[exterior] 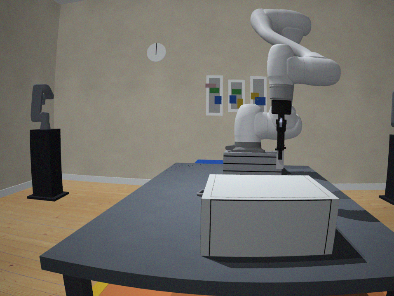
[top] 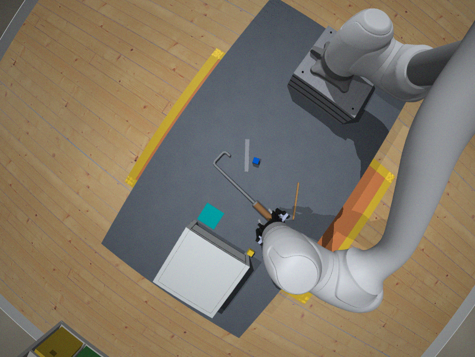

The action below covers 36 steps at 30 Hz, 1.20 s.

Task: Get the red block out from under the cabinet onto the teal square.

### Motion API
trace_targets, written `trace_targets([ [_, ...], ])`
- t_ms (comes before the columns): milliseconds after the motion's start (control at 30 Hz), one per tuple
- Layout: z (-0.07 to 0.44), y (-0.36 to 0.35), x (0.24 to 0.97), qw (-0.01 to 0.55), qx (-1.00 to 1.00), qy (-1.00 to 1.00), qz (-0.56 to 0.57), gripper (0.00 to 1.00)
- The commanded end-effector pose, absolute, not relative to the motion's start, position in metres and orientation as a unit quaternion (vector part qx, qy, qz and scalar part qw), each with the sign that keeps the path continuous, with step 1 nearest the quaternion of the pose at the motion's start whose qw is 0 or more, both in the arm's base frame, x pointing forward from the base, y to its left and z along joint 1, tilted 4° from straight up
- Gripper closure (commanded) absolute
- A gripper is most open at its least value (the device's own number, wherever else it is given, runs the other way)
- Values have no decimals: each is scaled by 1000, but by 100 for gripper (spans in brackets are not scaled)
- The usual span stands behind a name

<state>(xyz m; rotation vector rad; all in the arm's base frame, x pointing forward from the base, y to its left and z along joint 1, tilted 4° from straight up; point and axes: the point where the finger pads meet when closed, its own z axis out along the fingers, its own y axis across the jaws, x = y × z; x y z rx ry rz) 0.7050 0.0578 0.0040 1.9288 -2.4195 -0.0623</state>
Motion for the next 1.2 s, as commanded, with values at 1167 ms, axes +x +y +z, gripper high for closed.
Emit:
trace_targets([
  [1167, -68, 58, 701, 23, 623, -782, -20, 67],
])
